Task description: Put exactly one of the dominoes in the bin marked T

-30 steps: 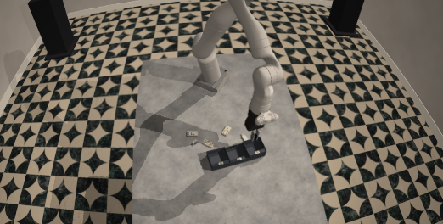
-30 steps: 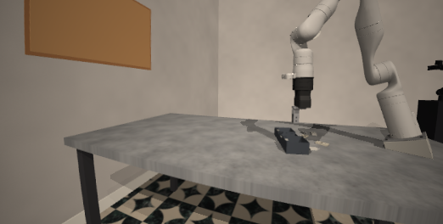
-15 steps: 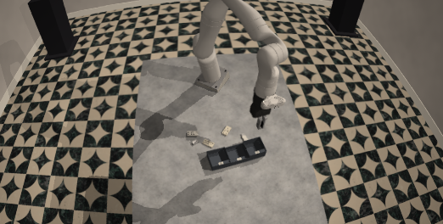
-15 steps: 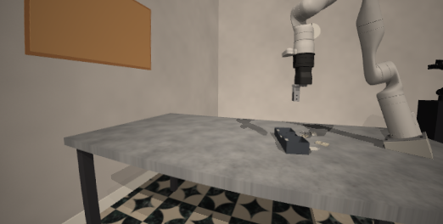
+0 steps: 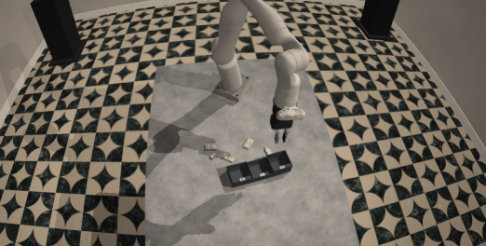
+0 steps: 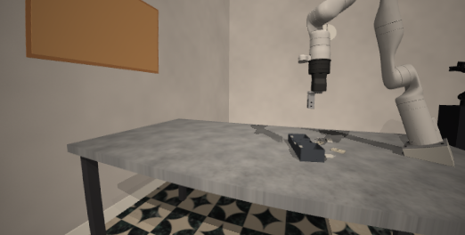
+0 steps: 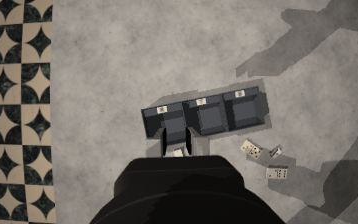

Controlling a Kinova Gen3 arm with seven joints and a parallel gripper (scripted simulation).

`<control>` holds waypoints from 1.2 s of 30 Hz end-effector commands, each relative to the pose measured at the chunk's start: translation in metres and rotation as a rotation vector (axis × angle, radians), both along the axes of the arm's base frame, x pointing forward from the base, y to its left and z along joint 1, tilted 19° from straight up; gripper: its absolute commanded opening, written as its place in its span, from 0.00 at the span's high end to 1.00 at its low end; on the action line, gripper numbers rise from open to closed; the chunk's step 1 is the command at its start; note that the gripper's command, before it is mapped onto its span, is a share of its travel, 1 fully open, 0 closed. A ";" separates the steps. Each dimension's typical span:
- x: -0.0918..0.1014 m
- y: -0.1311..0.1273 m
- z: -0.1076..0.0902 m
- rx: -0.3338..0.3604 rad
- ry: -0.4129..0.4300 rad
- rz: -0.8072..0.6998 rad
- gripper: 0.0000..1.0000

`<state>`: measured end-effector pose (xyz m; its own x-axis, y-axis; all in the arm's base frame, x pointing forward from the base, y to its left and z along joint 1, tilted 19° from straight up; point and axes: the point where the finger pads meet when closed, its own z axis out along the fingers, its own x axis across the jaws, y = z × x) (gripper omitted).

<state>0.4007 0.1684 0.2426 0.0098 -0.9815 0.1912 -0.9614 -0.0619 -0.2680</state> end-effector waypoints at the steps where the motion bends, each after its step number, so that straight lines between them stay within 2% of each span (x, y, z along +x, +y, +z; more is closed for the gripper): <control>1: -0.008 -0.020 -0.011 0.024 -0.013 -0.094 0.21; 9: -0.016 -0.080 -0.039 0.132 -0.086 -0.472 0.21; 11: -0.016 -0.080 -0.039 0.132 -0.086 -0.472 0.21; 26: -0.031 -0.192 -0.092 0.337 -0.224 -1.180 0.21; 28: -0.031 -0.192 -0.092 0.337 -0.224 -1.180 0.21; 30: -0.032 -0.201 -0.096 0.364 -0.243 -1.275 0.21; 36: -0.032 -0.201 -0.096 0.446 -0.298 -1.558 0.21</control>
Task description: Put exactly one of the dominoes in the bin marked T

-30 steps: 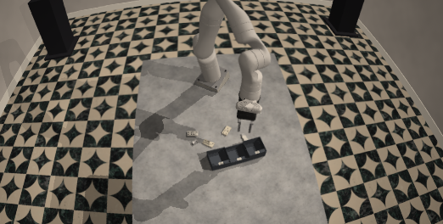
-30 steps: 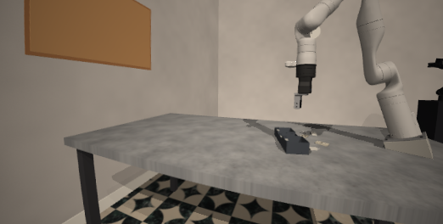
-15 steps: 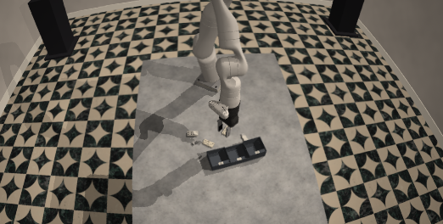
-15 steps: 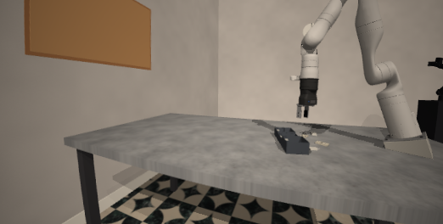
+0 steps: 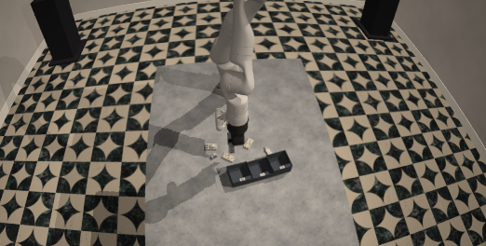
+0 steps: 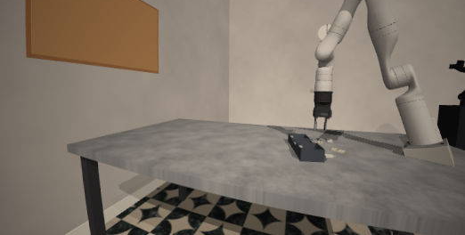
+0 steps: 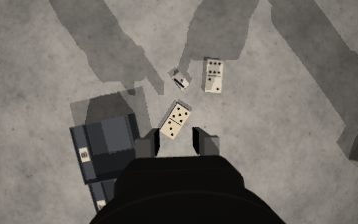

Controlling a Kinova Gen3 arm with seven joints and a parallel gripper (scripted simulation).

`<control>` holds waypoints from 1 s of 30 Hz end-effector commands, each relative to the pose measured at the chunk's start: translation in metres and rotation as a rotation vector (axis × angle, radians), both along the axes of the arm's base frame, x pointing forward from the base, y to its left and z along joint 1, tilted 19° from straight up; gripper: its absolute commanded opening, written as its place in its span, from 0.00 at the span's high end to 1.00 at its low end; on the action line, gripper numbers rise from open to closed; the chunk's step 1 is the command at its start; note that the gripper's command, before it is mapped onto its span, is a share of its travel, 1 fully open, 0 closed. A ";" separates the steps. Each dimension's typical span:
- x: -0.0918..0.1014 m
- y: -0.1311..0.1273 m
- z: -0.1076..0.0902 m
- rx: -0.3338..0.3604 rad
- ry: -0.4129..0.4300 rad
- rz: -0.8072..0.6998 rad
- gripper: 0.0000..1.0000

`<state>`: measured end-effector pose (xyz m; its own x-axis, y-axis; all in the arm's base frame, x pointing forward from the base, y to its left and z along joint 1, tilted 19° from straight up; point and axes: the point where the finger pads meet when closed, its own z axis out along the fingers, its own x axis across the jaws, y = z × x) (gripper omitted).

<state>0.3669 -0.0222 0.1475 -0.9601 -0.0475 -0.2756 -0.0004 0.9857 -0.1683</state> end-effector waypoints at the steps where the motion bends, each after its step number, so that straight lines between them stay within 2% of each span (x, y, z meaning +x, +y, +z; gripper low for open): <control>1: 0.001 -0.010 -0.001 0.008 -0.011 -0.113 0.21; 7: 0.001 -0.010 -0.001 0.091 -0.063 -0.397 0.21; 9: 0.001 -0.010 -0.001 0.091 -0.063 -0.397 0.21; 13: 0.002 -0.011 -0.001 0.144 -0.096 -0.579 0.21; 30: 0.001 -0.011 -0.001 0.144 -0.096 -0.579 0.21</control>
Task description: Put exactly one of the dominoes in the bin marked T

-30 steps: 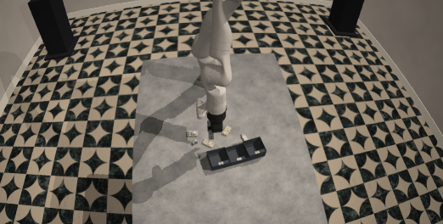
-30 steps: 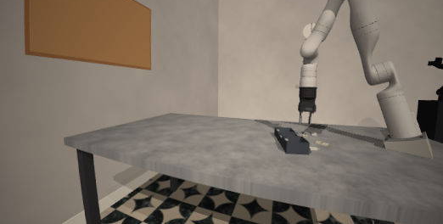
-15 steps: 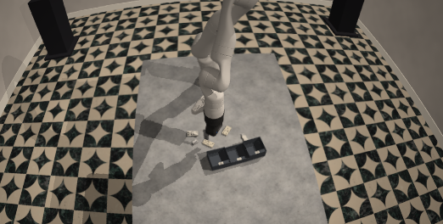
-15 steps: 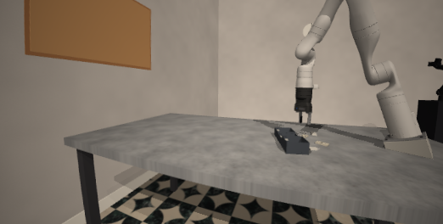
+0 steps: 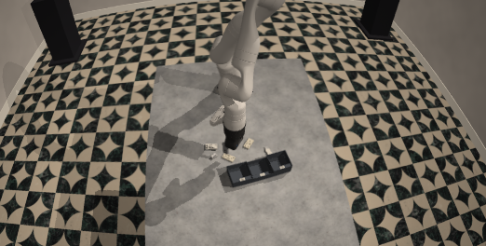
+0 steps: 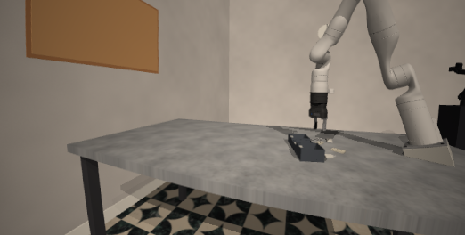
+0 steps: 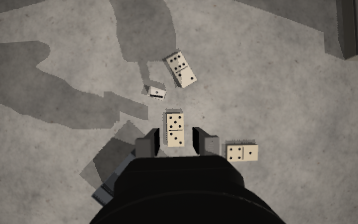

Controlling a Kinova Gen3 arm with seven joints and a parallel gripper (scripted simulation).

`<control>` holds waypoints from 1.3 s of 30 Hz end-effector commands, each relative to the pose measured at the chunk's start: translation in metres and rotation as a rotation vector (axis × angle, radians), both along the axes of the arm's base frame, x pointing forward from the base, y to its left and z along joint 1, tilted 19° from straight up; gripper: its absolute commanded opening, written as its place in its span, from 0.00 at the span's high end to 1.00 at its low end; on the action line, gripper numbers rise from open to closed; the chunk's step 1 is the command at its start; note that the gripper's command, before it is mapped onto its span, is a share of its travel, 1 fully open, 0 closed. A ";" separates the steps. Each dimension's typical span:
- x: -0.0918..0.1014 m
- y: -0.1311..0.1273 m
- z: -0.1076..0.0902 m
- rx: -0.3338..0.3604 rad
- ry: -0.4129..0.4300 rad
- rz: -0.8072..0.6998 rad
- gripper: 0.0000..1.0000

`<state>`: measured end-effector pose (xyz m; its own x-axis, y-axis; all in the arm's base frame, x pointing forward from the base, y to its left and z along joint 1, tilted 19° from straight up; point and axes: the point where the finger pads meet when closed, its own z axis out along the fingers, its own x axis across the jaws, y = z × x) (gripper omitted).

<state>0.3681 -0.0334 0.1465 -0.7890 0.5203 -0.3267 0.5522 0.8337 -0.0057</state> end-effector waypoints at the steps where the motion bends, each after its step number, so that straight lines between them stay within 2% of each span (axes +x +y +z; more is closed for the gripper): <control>1: 0.000 0.000 0.000 0.000 -0.001 0.001 0.21; 17: 0.000 0.001 0.000 0.000 -0.001 0.000 0.21; 28: 0.010 -0.014 -0.041 0.000 -0.001 0.001 0.21; 30: 0.010 -0.014 -0.041 0.000 -0.001 0.001 0.21; 33: 0.013 -0.017 -0.051 0.000 -0.001 0.001 0.21; 39: 0.013 -0.018 -0.051 0.000 -0.001 0.001 0.21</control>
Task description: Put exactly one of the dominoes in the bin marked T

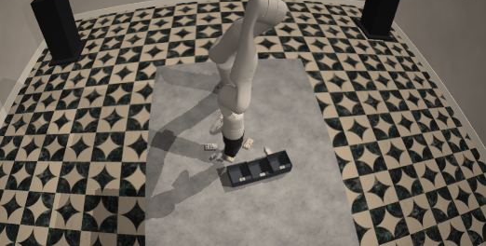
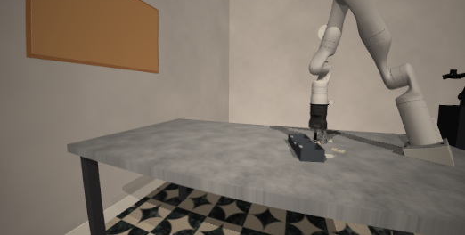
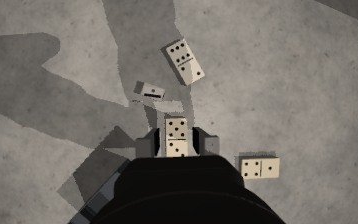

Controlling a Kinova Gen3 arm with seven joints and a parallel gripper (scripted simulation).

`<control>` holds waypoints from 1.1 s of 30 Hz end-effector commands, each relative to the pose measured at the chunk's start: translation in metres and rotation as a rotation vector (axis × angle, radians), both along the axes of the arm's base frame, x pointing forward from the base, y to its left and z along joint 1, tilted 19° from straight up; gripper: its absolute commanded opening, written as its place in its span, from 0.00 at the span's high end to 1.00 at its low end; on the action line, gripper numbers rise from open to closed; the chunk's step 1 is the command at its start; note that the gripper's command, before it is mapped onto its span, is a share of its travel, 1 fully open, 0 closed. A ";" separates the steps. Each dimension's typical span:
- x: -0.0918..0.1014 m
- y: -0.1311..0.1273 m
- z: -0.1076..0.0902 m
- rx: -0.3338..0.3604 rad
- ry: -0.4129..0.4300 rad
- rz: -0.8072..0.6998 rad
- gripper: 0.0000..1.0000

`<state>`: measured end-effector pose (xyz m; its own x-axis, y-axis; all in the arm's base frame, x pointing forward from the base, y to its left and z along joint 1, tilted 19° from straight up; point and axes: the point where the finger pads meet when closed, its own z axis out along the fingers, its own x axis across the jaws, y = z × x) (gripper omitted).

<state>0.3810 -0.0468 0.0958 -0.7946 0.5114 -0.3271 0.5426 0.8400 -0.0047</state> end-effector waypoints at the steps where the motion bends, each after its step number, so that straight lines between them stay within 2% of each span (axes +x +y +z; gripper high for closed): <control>1: 0.000 -0.004 0.000 -0.001 0.000 -0.011 0.21; 19: 0.002 0.003 -0.001 -0.001 0.000 -0.011 0.21; 33: 0.005 0.000 -0.012 -0.001 0.000 -0.011 0.21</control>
